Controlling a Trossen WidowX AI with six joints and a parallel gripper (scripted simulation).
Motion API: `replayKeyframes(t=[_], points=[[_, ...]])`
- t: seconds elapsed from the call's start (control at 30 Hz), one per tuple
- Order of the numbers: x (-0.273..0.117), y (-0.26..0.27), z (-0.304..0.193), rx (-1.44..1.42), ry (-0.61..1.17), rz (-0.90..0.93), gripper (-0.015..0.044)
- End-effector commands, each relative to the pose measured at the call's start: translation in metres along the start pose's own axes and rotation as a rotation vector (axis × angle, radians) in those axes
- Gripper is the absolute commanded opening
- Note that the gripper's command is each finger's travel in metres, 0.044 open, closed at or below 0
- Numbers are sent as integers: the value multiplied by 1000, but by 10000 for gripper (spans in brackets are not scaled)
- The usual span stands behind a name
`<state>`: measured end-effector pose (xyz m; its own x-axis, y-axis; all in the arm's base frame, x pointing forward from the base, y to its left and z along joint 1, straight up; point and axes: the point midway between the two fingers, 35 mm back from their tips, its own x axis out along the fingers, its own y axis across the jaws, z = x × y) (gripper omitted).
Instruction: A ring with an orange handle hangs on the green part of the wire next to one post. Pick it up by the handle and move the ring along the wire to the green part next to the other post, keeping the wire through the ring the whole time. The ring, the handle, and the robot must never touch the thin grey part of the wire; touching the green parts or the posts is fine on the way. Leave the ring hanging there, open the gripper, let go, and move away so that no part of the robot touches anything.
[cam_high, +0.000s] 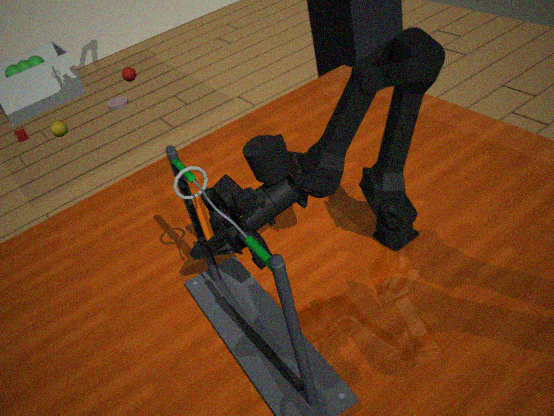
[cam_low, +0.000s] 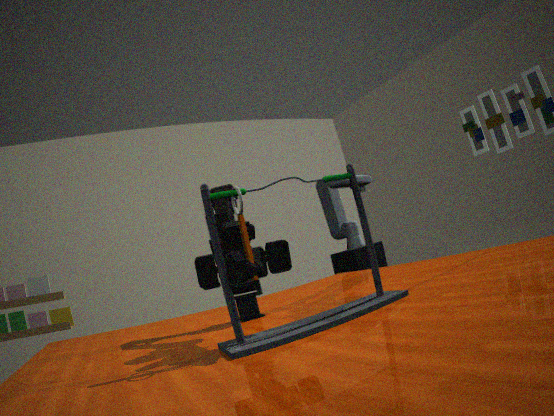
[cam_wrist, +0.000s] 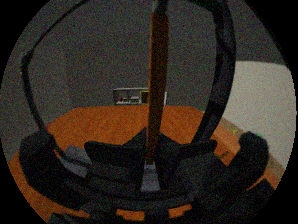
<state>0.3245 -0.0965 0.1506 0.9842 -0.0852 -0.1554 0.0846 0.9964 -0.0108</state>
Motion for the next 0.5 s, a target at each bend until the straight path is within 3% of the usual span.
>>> replayKeyframes(t=[0.0, 0.47], points=[[0, 0, 1, 0, 0, 1, -150], [-3, 0, 16, 2, -1, 6, -150]])
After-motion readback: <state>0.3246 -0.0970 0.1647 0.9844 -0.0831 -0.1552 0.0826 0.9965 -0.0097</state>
